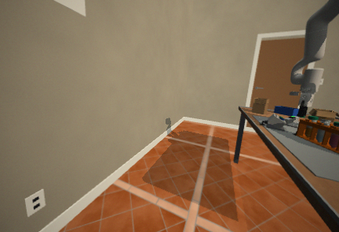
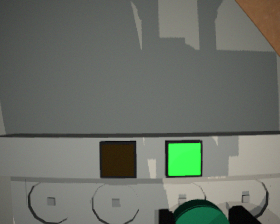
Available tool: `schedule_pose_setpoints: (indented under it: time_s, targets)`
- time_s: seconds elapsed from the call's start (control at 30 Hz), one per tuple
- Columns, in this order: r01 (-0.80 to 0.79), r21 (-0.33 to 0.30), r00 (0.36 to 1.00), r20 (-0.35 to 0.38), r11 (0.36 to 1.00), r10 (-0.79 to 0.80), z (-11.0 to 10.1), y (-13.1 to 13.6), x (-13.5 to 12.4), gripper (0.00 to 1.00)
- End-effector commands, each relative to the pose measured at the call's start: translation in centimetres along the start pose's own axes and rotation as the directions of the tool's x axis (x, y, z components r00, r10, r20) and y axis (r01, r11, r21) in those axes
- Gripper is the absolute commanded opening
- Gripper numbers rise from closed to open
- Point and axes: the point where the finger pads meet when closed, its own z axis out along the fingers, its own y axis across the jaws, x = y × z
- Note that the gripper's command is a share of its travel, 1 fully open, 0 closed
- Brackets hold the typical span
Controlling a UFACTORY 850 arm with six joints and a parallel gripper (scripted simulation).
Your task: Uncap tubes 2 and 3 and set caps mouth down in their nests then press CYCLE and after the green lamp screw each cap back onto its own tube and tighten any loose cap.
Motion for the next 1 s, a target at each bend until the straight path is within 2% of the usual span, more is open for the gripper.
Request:
schedule_pose_setpoints:
  time_s: [0.0, 0.47, 0.7, 0.73, 0.97]
  targets:
    - [-0.001, 0.005, 1.0, 0.012, 1.0, 0.001, -1.7, 0.0, 0.1, 0.0]
    - [-0.001, 0.005, 1.0, 0.012, 1.0, 0.001, -8.7, 0.0, 0.2, 0.0]
    - [-0.001, 0.005, 1.0, 0.012, 1.0, 0.001, -8.7, 0.0, 0.2, 0.0]
    - [-0.069, 0.004, 0.998, 0.013, 0.998, 0.069, -8.7, -0.7, -0.2, 0.0]
    - [-0.069, 0.005, 0.998, 0.013, 0.998, 0.069, -8.7, -5.3, -2.2, 0.0]
